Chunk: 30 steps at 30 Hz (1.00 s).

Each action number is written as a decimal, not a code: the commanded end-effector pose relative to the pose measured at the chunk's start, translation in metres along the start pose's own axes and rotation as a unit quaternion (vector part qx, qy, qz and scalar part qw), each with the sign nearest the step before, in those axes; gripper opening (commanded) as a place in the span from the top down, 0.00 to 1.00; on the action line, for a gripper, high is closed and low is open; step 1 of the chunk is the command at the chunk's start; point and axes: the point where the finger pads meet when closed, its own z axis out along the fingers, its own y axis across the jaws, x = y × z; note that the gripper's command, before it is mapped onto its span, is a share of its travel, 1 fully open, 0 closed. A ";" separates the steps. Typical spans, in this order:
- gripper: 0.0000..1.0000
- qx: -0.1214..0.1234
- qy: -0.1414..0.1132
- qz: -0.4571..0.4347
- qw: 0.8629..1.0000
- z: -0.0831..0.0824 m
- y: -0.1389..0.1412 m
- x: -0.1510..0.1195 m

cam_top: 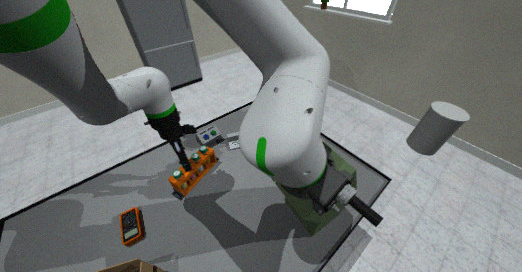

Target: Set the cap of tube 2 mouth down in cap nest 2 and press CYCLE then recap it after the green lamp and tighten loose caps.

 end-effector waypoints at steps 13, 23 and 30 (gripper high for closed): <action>0.59 0.001 0.000 -0.406 0.914 -0.001 -0.001 0.000; 0.59 0.001 -0.001 -0.481 0.877 -0.001 -0.001 0.000; 0.70 0.001 -0.001 -0.481 0.877 -0.001 -0.001 0.000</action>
